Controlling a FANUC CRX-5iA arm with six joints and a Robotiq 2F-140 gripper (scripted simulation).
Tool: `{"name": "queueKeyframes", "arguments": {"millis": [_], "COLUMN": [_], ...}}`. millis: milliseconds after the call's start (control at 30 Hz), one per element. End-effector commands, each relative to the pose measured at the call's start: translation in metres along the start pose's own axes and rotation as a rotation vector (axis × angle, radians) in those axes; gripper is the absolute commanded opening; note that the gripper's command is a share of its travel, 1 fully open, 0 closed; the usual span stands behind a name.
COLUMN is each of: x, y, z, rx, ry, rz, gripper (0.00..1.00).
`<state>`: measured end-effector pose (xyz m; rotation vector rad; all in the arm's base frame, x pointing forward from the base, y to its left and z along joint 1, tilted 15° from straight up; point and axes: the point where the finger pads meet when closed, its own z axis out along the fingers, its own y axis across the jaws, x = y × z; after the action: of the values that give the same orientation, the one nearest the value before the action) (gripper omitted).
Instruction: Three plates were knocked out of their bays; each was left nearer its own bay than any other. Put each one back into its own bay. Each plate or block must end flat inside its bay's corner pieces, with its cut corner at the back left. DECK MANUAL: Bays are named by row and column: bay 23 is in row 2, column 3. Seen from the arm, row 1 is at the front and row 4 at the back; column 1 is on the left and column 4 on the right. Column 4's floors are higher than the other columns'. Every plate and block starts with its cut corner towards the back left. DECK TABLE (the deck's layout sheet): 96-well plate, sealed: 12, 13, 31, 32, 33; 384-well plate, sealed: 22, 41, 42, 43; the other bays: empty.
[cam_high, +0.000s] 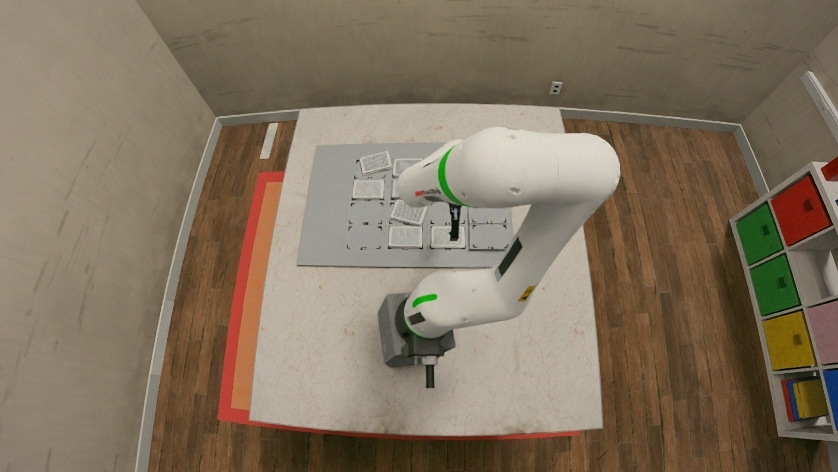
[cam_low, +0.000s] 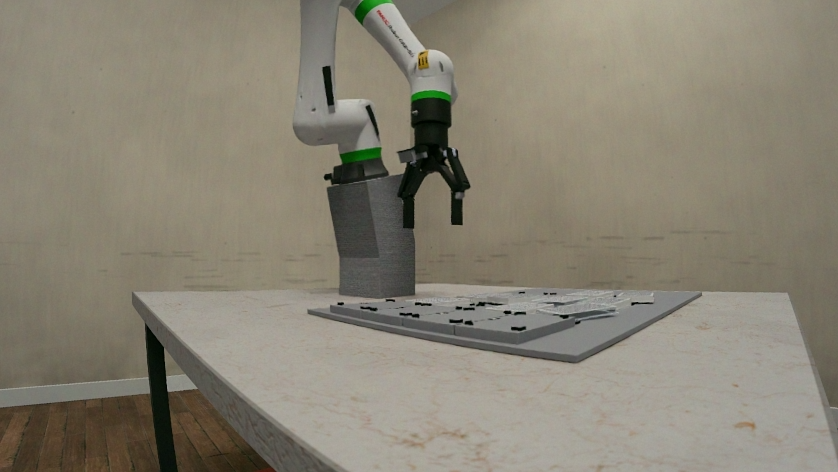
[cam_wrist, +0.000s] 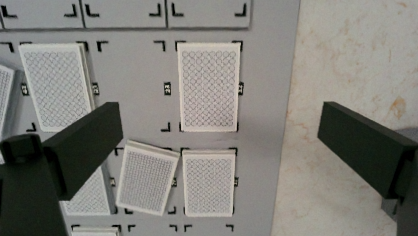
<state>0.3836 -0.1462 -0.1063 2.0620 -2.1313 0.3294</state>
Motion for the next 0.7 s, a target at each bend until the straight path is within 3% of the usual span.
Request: {"name": "queueKeyframes", "arguments": {"millis": [0, 233, 667], "x": [0.011, 0.04, 0.04], "y": [-0.001, -0.001, -0.001], "z": [0.0, 0.0, 0.0], "rx": [0.001, 0.001, 0.001], "ry": [-0.001, -0.001, -0.001], "rz": [0.0, 0.0, 0.0], "gripper": [1.0, 1.0, 1.0]}}
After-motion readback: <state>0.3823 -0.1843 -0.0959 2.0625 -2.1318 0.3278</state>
